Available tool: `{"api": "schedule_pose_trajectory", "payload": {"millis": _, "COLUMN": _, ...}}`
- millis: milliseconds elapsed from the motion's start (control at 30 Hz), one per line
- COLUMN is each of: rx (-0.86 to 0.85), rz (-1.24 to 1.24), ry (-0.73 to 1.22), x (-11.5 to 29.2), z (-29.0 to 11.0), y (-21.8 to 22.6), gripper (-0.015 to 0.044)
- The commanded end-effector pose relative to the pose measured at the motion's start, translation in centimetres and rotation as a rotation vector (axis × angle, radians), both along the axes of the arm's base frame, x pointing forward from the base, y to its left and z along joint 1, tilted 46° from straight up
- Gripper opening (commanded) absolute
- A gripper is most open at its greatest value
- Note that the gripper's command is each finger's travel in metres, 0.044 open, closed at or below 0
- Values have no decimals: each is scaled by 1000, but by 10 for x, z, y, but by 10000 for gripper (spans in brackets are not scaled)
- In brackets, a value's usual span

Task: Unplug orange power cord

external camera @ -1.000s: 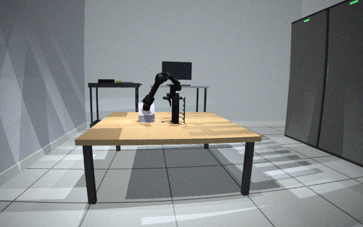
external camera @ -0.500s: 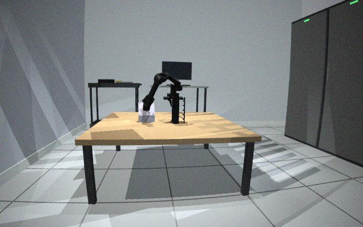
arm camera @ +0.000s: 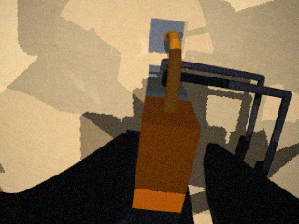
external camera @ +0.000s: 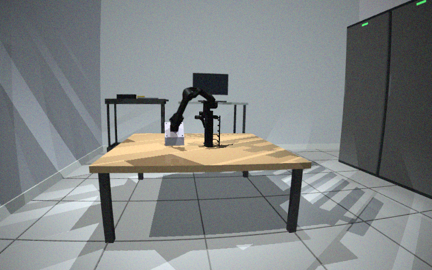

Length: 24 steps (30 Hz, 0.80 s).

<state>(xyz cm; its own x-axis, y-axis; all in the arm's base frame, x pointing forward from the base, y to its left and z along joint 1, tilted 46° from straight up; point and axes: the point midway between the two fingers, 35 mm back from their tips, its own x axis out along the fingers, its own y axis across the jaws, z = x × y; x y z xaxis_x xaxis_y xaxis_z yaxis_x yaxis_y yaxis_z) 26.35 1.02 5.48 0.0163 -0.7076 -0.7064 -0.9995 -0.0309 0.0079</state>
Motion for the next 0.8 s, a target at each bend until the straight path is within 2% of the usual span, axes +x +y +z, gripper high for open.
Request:
{"api": "schedule_pose_trajectory", "payload": {"millis": 0, "rx": -4, "rz": 4, "ry": 2, "x": -1, "z": -4, "y": -5, "gripper": 160}}
{"api": "schedule_pose_trajectory", "payload": {"millis": 133, "rx": -4, "rz": 4, "ry": 2, "x": -1, "z": -5, "y": -6, "gripper": 160}}
{"api": "schedule_pose_trajectory", "payload": {"millis": 267, "rx": 0, "rz": -1, "ry": 1, "x": 0, "z": -4, "y": -5, "gripper": 55}}
{"api": "schedule_pose_trajectory", "payload": {"millis": 533, "rx": 0, "rz": -1, "ry": 1, "x": 0, "z": -4, "y": -5, "gripper": 2}}
{"api": "schedule_pose_trajectory", "payload": {"millis": 767, "rx": 1, "rz": -1, "ry": 1, "x": 0, "z": -9, "y": 1, "gripper": 0}}
